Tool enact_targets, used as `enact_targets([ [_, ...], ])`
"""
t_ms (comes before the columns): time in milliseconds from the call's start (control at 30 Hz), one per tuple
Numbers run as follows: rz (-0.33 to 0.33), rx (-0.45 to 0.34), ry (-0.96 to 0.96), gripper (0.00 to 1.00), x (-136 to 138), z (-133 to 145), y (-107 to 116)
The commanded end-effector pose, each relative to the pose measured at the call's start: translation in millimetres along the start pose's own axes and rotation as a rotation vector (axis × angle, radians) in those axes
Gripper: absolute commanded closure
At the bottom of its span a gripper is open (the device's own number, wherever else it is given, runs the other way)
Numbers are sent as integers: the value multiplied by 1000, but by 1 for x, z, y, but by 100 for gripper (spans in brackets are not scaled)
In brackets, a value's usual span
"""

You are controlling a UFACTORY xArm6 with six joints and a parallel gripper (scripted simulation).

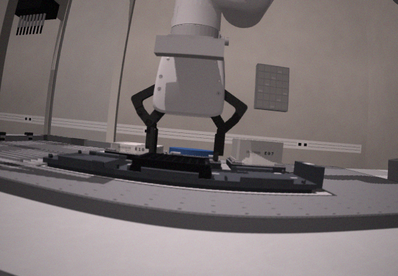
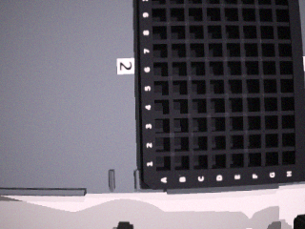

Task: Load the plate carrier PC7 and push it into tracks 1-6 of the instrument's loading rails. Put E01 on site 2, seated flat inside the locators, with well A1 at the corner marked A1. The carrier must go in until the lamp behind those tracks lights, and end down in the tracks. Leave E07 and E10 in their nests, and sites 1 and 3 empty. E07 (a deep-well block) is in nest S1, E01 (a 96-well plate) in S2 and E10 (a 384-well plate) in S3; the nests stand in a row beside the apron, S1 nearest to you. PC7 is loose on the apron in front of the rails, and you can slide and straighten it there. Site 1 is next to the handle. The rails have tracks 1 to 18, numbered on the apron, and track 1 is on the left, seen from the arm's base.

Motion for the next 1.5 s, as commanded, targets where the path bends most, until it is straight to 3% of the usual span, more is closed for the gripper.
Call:
enact_targets([
  [0, 5, 0, 0, 0, 2, 0, -1],
  [1467, 5, 1, 0, 0, 1, -6, -13],
])
Point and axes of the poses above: the point where the finger pads meet when closed, its own y axis back along the fingers, its own x axis across the jaws, z = x × y, the point moved 6 cm from there along y, back along the fingers, and after that the axes turned 2 degrees about -y, right-handed, at the moved point
